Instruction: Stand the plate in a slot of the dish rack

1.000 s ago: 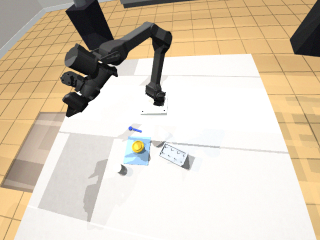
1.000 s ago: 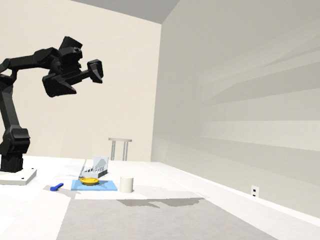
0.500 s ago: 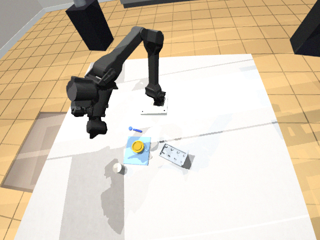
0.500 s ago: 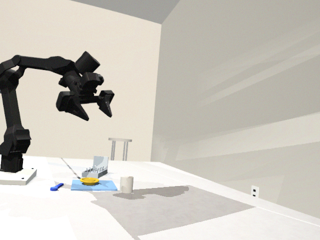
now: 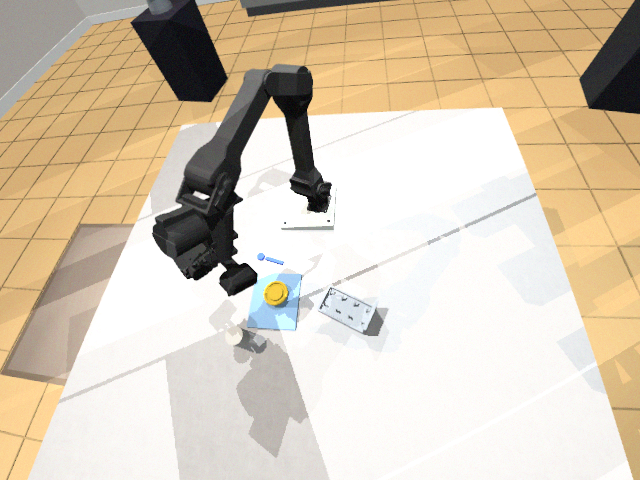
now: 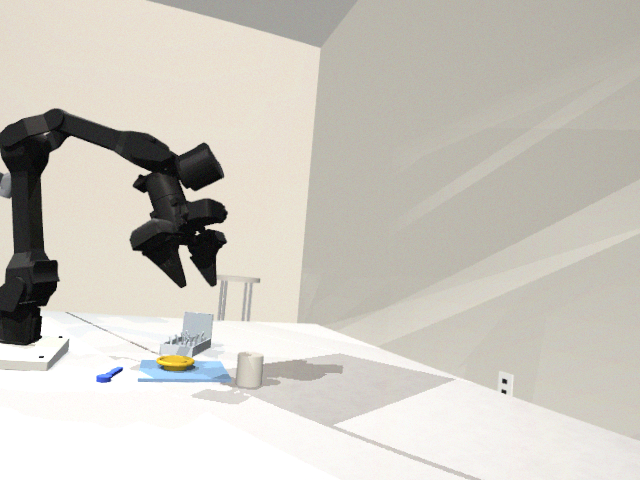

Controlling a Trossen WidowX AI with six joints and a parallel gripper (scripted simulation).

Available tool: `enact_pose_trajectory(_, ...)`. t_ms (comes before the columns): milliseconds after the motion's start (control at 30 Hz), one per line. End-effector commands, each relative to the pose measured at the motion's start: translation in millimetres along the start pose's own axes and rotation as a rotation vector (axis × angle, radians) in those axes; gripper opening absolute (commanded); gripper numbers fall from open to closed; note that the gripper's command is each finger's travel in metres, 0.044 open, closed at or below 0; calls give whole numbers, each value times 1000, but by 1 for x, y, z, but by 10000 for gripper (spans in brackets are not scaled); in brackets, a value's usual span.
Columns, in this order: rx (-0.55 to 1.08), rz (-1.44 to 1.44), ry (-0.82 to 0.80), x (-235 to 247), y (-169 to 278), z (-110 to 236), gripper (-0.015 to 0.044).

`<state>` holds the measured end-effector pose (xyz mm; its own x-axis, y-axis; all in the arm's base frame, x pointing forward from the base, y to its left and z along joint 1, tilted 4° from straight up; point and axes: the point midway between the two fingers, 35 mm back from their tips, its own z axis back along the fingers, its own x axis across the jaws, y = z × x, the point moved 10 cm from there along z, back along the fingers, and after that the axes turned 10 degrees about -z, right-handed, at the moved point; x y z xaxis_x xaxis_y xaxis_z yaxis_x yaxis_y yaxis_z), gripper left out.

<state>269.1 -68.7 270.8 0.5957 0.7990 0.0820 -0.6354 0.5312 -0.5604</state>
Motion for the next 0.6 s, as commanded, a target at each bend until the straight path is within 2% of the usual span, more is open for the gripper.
enact_pose_trajectory(0, 73, 98, -2, 7, 6, -10, 400)
enact_pose_trajectory(567, 427, 560, -44, 37, 43, -52, 400)
